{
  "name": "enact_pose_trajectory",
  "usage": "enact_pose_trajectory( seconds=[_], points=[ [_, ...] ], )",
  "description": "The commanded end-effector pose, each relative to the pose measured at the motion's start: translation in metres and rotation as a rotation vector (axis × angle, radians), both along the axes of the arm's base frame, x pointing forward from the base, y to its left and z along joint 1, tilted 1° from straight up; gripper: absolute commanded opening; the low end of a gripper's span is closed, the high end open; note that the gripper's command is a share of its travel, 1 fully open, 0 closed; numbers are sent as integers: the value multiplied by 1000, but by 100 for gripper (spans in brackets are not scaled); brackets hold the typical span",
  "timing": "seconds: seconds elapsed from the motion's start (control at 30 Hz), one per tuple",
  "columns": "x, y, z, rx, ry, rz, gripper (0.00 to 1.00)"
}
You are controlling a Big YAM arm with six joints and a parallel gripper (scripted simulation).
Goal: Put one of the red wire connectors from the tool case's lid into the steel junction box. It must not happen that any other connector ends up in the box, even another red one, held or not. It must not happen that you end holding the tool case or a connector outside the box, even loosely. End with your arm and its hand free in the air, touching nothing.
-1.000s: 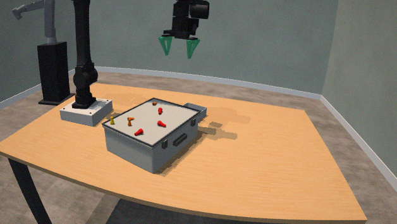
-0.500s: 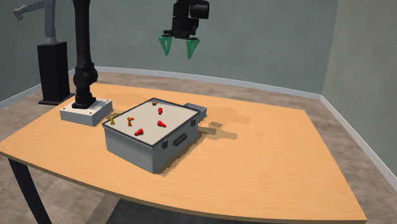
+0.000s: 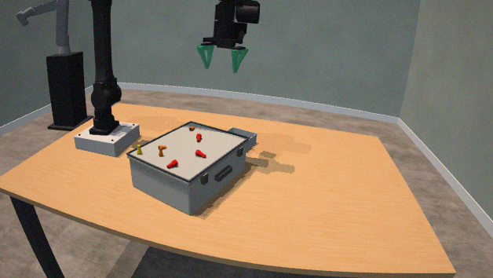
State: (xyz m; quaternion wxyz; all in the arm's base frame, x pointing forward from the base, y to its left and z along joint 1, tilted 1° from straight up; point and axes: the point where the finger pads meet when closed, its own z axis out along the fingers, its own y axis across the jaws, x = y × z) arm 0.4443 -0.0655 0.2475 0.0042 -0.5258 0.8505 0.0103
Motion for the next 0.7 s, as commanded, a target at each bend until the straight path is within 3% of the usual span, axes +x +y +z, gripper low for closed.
enact_pose_trajectory(
  seconds=[0.0,0.1,0.13,0.67],
  points=[
    [1,0,7,2,-1,11,100],
    [1,0,7,2,-1,11,100],
    [1,0,7,2,-1,11,0],
    [1,0,7,2,-1,11,0]
  ],
)
